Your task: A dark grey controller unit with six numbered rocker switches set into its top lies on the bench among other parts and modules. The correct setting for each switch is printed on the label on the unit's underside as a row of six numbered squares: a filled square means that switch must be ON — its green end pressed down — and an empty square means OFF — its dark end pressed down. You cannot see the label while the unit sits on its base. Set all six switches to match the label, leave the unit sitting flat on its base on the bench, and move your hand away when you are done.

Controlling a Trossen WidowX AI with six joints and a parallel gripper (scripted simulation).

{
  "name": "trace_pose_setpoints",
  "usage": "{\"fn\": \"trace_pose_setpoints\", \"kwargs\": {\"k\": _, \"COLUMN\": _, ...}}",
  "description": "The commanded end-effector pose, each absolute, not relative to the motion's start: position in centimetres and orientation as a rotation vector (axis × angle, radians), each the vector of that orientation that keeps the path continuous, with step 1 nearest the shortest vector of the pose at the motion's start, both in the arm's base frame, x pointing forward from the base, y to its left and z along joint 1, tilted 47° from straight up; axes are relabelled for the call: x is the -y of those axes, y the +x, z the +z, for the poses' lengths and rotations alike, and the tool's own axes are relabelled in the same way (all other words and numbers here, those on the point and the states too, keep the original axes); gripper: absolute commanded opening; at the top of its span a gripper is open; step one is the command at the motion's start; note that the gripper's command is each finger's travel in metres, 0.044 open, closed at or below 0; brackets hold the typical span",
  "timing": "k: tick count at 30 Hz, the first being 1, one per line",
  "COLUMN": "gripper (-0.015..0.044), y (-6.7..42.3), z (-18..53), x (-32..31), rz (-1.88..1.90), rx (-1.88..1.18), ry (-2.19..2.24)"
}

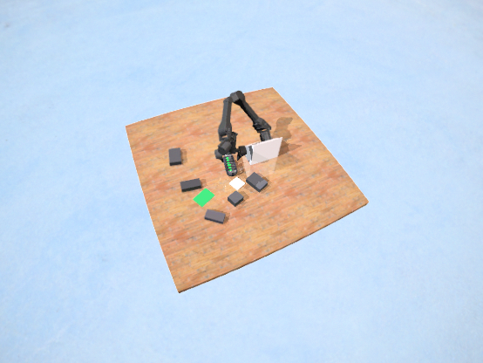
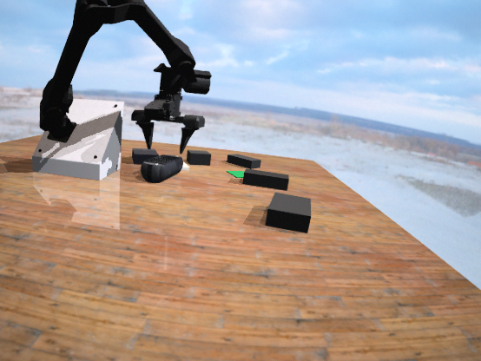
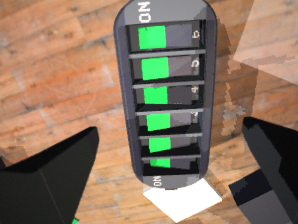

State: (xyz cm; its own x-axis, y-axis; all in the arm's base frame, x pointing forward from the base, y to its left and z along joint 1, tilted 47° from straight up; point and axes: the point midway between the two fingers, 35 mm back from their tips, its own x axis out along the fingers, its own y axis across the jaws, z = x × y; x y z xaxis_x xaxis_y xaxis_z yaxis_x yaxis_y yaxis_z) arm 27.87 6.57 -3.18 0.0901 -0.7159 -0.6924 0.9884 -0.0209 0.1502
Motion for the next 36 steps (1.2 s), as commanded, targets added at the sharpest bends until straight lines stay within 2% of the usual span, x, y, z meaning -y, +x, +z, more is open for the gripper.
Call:
{"fn": "trace_pose_setpoints", "kwargs": {"k": 1, "gripper": 0.0440, "y": 27.8, "z": -3.1, "x": -6.5, "rz": -1.443, "rx": -0.485, "ry": 0.712}}
{"fn": "trace_pose_setpoints", "kwargs": {"k": 16, "gripper": 0.0440, "y": 27.4, "z": 0.3, "x": -10.2, "rz": -1.444, "rx": -0.486, "ry": 0.719}}
{"fn": "trace_pose_setpoints", "kwargs": {"k": 32, "gripper": 0.0020, "y": 27.4, "z": 0.3, "x": -10.2, "rz": -1.444, "rx": -0.486, "ry": 0.719}}
{"fn": "trace_pose_setpoints", "kwargs": {"k": 33, "gripper": 0.0000, "y": 27.4, "z": 0.3, "x": -10.2, "rz": -1.444, "rx": -0.486, "ry": 0.719}}
{"fn": "trace_pose_setpoints", "kwargs": {"k": 36, "gripper": 0.0000, "y": 27.4, "z": 0.3, "x": -10.2, "rz": -1.444, "rx": -0.486, "ry": 0.719}}
